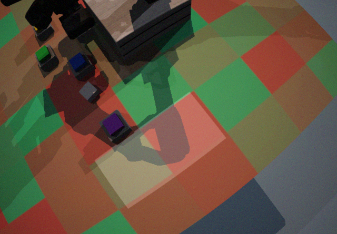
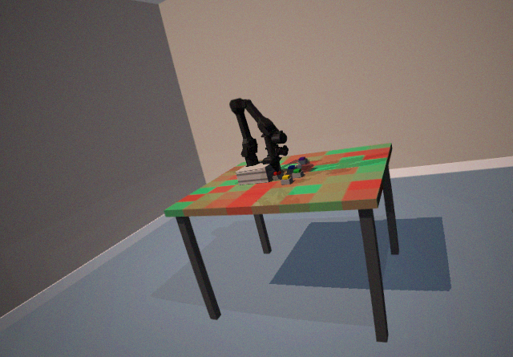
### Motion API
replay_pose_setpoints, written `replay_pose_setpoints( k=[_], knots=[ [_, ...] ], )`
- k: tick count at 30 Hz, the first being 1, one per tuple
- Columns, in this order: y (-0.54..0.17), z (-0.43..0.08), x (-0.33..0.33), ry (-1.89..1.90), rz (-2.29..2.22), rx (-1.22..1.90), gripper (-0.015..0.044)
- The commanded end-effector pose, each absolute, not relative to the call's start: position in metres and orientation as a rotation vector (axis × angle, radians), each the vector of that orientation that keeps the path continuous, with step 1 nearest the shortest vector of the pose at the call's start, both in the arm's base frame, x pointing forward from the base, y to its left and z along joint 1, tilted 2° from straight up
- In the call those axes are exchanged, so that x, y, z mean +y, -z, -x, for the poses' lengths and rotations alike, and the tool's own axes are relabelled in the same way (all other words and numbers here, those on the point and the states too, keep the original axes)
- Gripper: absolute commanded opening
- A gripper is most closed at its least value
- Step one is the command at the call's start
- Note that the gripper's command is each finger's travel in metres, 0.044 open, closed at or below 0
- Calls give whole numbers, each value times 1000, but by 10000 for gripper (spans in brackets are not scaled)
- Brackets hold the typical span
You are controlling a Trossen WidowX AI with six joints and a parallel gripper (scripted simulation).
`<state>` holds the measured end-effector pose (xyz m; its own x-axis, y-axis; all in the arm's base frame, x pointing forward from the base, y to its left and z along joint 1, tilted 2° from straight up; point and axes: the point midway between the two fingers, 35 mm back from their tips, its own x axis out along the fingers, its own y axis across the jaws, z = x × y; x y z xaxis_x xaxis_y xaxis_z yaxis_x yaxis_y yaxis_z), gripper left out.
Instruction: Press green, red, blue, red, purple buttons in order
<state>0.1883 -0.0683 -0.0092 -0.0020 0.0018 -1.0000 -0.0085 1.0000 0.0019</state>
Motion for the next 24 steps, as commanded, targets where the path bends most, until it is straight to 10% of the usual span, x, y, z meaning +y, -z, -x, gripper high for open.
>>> replay_pose_setpoints(
  k=[1, 24],
  knots=[
    [18, -185, -68, -11, 8, 1583, 20],
    [15, -187, -68, -9, 5, 1576, 20]
  ],
)
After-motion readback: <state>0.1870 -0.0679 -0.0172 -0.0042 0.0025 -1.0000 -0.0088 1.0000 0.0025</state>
